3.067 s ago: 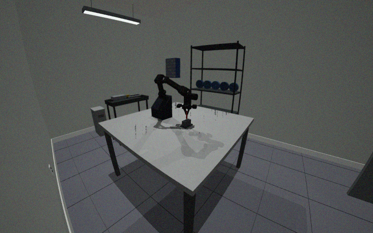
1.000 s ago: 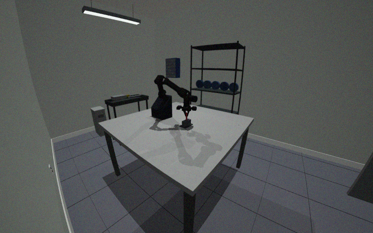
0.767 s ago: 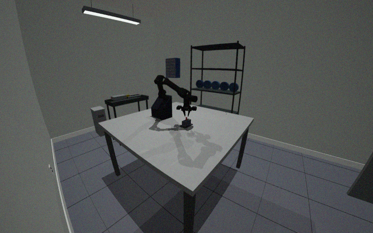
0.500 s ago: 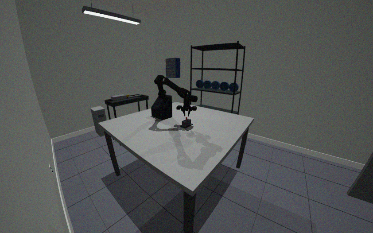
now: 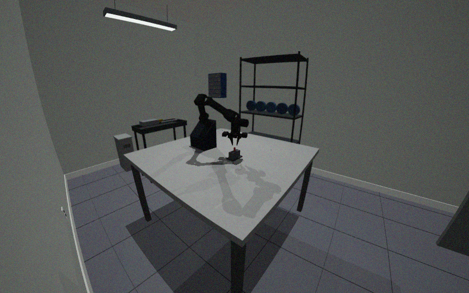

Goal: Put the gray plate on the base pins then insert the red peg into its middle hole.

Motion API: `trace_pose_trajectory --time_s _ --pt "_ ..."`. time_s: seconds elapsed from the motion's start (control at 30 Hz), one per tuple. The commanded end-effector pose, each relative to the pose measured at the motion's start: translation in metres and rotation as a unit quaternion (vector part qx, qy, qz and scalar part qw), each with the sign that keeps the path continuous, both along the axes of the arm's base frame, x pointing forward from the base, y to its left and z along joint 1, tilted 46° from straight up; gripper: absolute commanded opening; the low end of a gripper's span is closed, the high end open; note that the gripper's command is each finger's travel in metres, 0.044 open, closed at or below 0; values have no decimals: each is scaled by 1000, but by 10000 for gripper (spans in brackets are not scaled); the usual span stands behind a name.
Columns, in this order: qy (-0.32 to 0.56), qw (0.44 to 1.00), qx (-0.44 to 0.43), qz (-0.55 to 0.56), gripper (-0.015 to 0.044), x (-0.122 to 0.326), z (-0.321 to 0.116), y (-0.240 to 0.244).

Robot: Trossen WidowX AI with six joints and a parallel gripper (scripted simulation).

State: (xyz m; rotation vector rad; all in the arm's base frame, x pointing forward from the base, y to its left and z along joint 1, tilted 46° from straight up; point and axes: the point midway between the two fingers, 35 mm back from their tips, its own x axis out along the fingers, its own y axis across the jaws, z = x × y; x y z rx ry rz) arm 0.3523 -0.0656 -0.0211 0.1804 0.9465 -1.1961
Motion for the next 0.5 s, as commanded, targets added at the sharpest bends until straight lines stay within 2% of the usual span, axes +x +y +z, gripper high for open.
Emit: trace_pose_trajectory --time_s 0.0,0.47 --pt "-1 1000 -2 -1 150 0 2 2" --pt "-1 1000 -1 -1 150 -1 7 10"
